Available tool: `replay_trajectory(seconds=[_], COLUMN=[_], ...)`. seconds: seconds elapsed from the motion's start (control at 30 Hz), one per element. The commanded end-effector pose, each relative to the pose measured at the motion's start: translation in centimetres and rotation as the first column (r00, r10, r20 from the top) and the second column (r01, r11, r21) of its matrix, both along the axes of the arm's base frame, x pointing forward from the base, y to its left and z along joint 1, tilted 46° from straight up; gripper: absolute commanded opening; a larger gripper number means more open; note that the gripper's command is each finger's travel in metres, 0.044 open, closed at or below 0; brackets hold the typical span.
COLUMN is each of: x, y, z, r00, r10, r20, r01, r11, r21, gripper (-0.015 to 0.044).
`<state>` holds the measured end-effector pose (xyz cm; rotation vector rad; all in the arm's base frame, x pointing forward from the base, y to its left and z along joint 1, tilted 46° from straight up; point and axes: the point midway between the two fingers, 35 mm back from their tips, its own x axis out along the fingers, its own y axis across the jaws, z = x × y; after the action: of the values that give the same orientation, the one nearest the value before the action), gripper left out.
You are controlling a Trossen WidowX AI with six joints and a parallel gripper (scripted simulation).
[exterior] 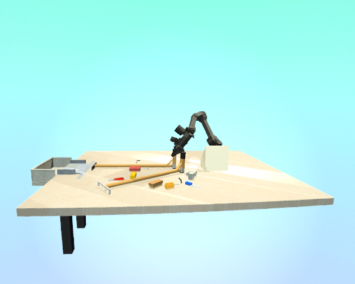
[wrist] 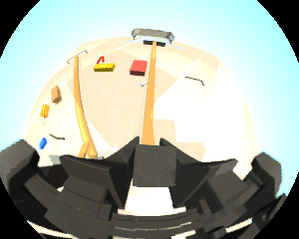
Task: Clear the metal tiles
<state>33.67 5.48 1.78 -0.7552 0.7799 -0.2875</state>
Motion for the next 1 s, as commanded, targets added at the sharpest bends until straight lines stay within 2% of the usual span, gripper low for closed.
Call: replay_trajectory(seconds=[0.0,0.97], x=[-0.1,-0.4], y=[0.9,2.9], z=[-0.5,-2.5], r00=[1.0,1.0], r10=[0.014,0.02], r20=[0.001,0.0], r01=[-0.014,-0.02], r11=[1.0,1.0], r21=[0.007,0.004], gripper=[0.0,0.0])
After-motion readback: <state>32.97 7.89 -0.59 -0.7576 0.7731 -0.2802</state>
